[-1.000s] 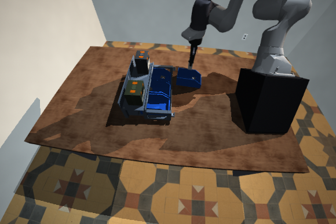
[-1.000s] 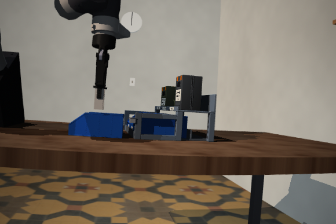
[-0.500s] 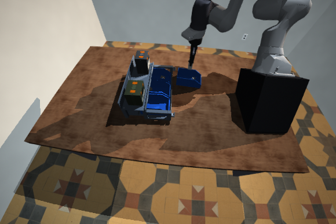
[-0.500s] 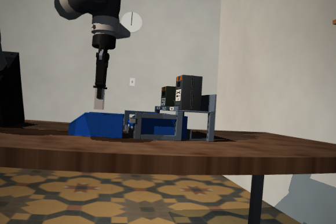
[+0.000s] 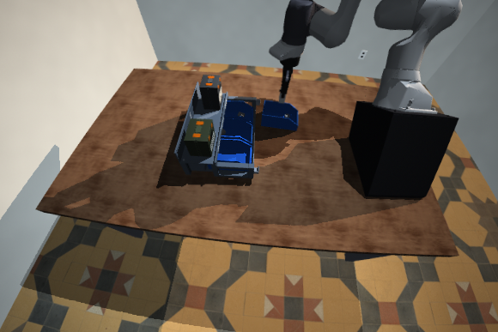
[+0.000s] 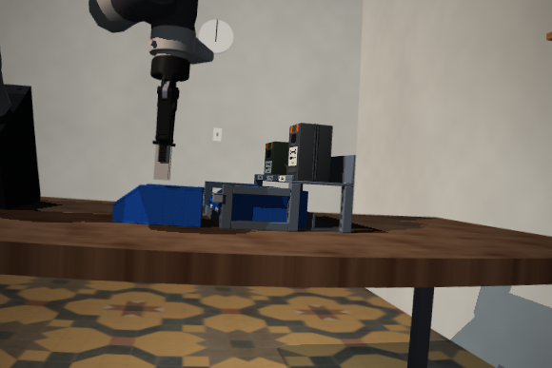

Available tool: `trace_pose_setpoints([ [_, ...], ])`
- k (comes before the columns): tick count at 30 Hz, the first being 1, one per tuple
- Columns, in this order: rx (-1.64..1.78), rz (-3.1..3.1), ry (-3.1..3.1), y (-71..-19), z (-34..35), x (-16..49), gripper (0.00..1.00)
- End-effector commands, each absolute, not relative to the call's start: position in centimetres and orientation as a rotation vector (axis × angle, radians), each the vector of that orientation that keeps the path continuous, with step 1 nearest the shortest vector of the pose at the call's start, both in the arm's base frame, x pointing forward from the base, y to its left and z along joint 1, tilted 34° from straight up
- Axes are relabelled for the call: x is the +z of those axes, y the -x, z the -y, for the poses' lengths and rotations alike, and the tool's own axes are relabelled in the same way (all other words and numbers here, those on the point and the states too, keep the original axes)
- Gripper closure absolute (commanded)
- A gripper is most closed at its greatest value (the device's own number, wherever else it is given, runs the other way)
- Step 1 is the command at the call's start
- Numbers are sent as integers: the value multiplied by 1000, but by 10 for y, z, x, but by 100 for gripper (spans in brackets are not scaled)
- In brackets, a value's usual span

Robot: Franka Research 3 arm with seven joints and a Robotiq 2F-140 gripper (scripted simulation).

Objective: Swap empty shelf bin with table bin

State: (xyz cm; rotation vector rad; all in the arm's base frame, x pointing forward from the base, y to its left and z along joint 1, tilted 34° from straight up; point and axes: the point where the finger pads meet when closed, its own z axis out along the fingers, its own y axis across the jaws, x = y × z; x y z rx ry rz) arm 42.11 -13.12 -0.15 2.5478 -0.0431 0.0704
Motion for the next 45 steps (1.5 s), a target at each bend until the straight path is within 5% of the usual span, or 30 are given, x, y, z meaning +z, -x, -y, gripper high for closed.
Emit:
trace_pose_setpoints([
  [1, 72, 40, -2549, -421, 131, -2, 85],
  [45, 72, 40, -2549, -422, 151, -31, 85],
])
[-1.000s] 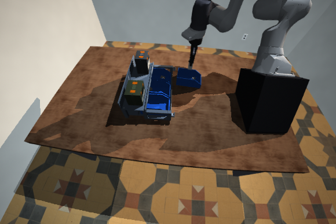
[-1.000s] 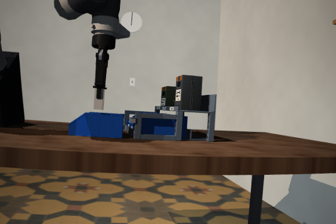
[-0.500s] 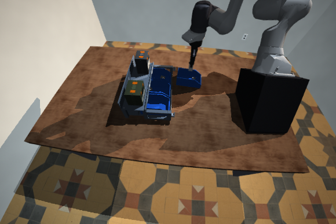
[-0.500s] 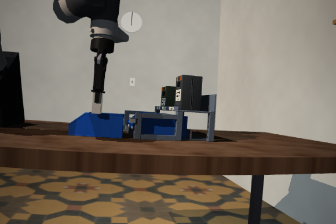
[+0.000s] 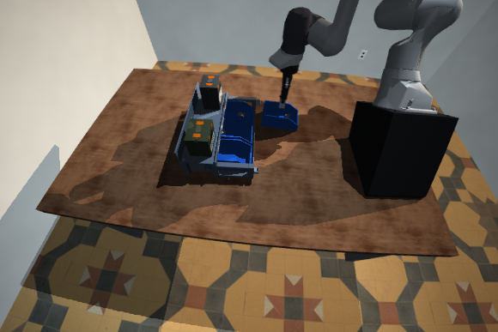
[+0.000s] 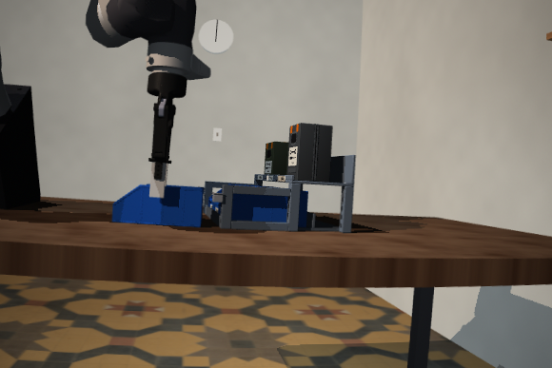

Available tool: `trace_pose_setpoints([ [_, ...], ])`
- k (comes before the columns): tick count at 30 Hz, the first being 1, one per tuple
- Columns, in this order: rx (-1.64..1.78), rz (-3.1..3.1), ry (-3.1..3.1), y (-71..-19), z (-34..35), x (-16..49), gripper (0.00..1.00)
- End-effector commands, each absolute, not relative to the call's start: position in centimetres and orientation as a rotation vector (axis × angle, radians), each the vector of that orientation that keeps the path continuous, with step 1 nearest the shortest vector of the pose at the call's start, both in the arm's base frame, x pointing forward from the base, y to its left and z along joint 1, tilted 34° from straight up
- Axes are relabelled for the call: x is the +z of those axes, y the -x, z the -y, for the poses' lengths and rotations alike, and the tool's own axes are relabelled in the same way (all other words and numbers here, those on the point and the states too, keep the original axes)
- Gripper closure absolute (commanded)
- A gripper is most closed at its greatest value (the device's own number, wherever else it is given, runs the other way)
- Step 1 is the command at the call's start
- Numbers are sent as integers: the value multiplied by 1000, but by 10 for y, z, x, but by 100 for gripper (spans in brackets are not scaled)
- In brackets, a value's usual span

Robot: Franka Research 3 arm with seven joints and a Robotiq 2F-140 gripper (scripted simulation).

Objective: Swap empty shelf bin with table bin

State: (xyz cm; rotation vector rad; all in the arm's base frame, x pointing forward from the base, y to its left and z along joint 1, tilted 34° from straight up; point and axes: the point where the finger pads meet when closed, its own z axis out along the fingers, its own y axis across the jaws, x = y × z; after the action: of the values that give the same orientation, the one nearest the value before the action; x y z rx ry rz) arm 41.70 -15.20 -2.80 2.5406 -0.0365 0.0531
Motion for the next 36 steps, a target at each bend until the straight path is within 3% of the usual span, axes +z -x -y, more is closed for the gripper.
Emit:
trace_pose_setpoints([
  [1, 72, 40, -2549, -422, 151, -32, 85],
  [29, 72, 40, -2549, -423, 155, -38, 85],
  [30, 72, 40, -2549, -423, 155, -38, 100],
  [36, 72, 40, -2549, -423, 155, -38, 100],
])
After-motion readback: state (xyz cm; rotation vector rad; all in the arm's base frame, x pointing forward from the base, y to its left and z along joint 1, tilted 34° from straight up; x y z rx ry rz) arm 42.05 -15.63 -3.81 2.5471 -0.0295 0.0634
